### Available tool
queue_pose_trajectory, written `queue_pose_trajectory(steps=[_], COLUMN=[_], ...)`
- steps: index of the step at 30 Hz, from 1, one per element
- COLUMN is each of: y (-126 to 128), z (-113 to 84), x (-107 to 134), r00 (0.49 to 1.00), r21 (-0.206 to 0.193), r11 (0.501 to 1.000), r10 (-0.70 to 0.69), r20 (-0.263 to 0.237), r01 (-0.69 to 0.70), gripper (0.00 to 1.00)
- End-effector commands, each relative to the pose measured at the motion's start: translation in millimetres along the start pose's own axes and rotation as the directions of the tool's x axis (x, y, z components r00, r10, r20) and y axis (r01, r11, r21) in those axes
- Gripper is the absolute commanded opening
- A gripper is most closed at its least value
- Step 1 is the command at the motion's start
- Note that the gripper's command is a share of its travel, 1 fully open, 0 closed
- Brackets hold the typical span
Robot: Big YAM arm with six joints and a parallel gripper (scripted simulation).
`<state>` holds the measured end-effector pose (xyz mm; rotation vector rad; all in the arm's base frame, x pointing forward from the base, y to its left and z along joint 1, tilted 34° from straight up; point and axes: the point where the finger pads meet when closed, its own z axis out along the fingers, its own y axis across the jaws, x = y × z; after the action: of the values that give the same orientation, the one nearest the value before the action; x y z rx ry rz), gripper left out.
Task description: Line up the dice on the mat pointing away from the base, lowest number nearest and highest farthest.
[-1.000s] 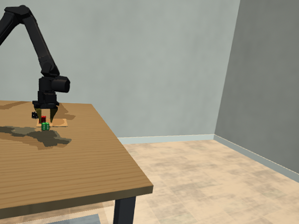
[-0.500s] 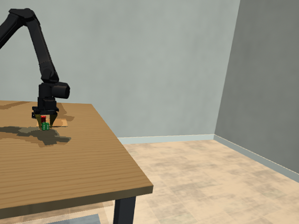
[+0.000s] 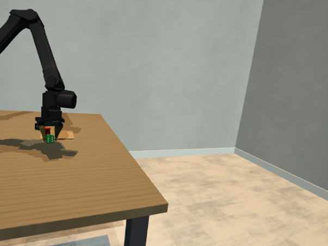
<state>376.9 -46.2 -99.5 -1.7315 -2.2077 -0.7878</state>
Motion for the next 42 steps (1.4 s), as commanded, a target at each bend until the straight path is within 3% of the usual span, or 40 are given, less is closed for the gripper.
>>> queue_pose_trajectory(steps=[1, 24, 25, 42], y=[-2.5, -2.5, -2.5, -2.6], z=[4.5, 4.5, 4.5, 4.5], x=[-1.2, -1.2, -1.2, -1.3], r00=[1.000, 1.000, 1.000, 1.000], r21=[0.002, 0.002, 0.002, 0.002], r11=[1.000, 1.000, 1.000, 1.000], r10=[0.012, 0.012, 0.012, 0.011], r20=[-0.005, -0.005, -0.005, -0.004], r01=[-0.012, -0.012, -0.012, -0.011], gripper=[0.45, 0.45, 0.26, 0.26])
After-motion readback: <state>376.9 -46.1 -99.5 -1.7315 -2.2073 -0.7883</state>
